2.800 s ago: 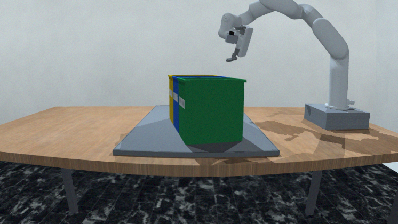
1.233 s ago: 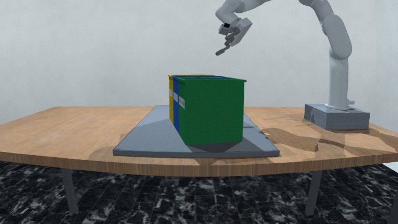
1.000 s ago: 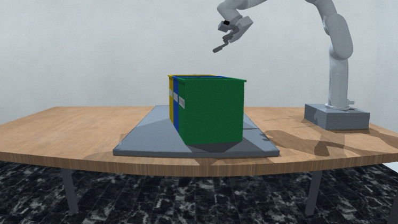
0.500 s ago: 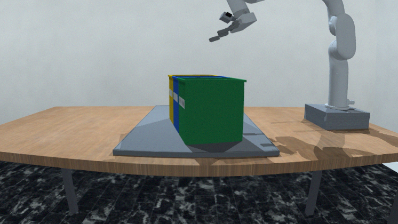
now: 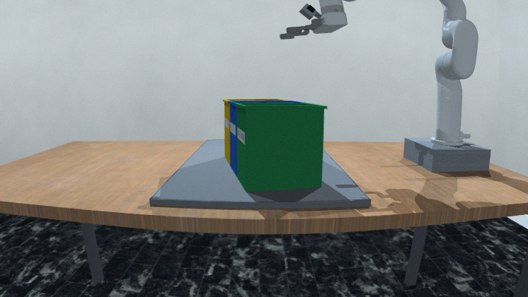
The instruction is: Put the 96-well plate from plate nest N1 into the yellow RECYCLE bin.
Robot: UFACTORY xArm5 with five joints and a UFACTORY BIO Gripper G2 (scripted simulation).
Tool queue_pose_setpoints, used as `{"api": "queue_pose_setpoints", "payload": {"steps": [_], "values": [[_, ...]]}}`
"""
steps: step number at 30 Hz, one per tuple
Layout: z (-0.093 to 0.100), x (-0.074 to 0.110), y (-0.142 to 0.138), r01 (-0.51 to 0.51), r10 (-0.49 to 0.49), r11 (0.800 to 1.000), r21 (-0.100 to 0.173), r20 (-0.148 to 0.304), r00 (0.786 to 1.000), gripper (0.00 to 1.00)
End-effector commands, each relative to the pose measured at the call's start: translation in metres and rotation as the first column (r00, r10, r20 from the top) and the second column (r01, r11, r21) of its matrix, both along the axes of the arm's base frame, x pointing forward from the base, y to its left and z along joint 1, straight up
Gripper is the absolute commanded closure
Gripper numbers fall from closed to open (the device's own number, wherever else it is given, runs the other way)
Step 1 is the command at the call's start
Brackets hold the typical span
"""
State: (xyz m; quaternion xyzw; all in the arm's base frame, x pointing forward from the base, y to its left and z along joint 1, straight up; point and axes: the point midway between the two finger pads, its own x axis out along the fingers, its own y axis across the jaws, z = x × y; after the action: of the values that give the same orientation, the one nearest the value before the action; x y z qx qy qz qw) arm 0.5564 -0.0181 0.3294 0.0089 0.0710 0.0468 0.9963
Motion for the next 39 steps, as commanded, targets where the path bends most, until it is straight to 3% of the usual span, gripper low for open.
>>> {"api": "queue_pose_setpoints", "payload": {"steps": [1, 4, 16, 18, 26, 39], "values": [[0.013, -0.002, 0.009, 0.049, -0.048, 0.999, -0.012, 0.078, 0.996, 0.63], [-0.001, -0.005, 0.008, 0.116, -0.114, 0.993, -0.007, 0.148, 0.982, 0.63], [-0.060, -0.018, 0.007, 0.116, -0.114, 0.993, -0.007, 0.148, 0.982, 0.63], [-0.060, -0.018, 0.007, 0.116, -0.114, 0.993, -0.007, 0.148, 0.982, 0.63], [-0.097, -0.026, 0.006, 0.116, -0.114, 0.993, -0.007, 0.147, 0.982, 0.63], [-0.097, -0.026, 0.006, 0.116, -0.114, 0.993, -0.007, 0.147, 0.982, 0.63]]}}
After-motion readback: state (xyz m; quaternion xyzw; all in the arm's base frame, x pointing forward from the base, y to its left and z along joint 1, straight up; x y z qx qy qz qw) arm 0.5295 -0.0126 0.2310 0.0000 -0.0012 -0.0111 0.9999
